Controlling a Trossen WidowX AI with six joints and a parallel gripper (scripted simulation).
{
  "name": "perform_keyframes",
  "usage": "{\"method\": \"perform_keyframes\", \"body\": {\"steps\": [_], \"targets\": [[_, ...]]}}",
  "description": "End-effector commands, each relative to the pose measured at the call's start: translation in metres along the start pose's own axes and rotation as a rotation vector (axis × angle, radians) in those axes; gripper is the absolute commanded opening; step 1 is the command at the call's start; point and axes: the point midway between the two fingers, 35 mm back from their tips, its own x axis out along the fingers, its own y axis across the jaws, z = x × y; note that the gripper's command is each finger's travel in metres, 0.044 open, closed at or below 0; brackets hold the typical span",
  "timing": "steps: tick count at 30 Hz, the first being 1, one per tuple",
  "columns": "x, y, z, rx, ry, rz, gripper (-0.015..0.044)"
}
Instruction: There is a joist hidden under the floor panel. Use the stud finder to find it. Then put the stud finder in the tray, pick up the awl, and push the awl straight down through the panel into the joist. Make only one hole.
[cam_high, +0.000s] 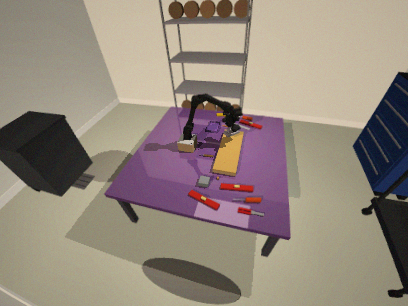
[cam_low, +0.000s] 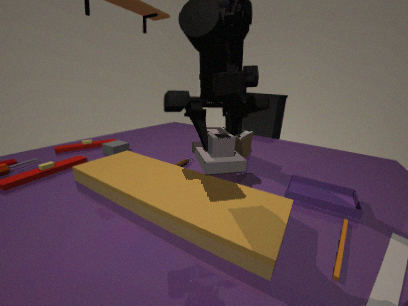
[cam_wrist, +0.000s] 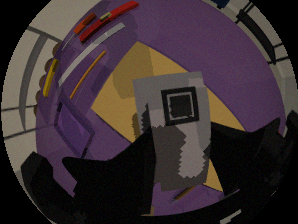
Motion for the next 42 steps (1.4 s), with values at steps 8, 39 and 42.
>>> {"method": "perform_keyframes", "body": {"steps": [8, 39, 42], "targets": [[0.007, 0.071, 0.022, -0.179, -0.011, 0.045, 0.0000], [0.016, 0.272, 0.005, -0.687, -0.011, 0.196, 0.0000], [0.015, 0.290, -0.002, -0.736, -0.011, 0.210, 0.0000]]}}
